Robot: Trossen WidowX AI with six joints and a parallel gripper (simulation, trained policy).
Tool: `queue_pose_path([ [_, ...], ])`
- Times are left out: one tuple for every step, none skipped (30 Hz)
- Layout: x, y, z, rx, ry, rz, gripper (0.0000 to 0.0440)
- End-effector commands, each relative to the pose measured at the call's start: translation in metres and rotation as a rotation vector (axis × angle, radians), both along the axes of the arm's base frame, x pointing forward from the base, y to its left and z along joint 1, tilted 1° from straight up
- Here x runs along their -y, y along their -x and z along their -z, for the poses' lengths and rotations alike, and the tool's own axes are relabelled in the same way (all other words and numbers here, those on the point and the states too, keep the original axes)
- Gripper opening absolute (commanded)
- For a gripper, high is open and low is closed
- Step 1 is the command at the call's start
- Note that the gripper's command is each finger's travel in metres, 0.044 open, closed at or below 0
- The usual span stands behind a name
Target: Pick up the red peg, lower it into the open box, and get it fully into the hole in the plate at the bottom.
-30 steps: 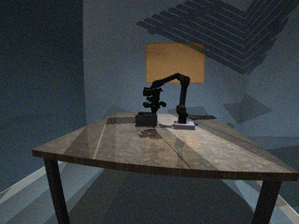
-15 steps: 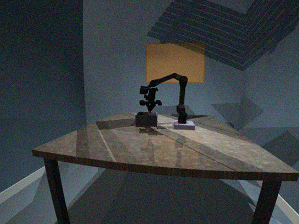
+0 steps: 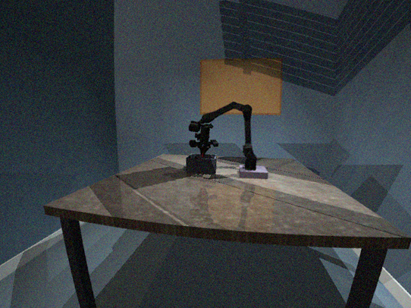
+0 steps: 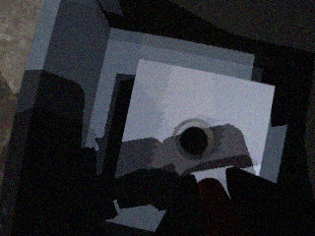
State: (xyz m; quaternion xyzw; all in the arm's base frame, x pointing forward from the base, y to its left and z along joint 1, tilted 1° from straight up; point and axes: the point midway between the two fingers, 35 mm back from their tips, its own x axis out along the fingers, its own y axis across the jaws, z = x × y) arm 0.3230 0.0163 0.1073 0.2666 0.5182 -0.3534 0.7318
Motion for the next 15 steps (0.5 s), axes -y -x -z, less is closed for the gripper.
queue_pose_path([
  [0.007, -0.007, 0.006, -0.010, -0.008, -0.019, 0.0000],
  [0.009, -0.009, 0.008, -0.015, -0.011, -0.026, 0.0000],
  [0.011, -0.010, 0.010, -0.019, -0.014, -0.033, 0.0000],
  [0.013, -0.012, 0.013, -0.023, -0.017, -0.040, 0.0000],
  [0.014, -0.013, 0.016, -0.028, -0.020, -0.048, 0.0000],
  [0.016, -0.014, 0.019, -0.033, -0.023, -0.056, 0.0000],
  [0.017, -0.015, 0.022, -0.040, -0.027, -0.065, 0.0000],
  [0.018, -0.015, 0.026, -0.046, -0.031, -0.074, 0.0000],
  [0.019, -0.015, 0.029, -0.054, -0.035, -0.084, 0.0001],
  [0.019, -0.015, 0.032, -0.062, -0.039, -0.093, 0.0008],
  [0.020, -0.015, 0.035, -0.070, -0.044, -0.101, 0.0021],
  [0.020, -0.015, 0.038, -0.079, -0.049, -0.108, 0.0041],
  [0.021, -0.016, 0.041, -0.087, -0.054, -0.114, 0.0065],
  [0.021, -0.016, 0.044, -0.094, -0.059, -0.119, 0.0090],
  [0.022, -0.017, 0.047, -0.100, -0.063, -0.122, 0.0116],
])
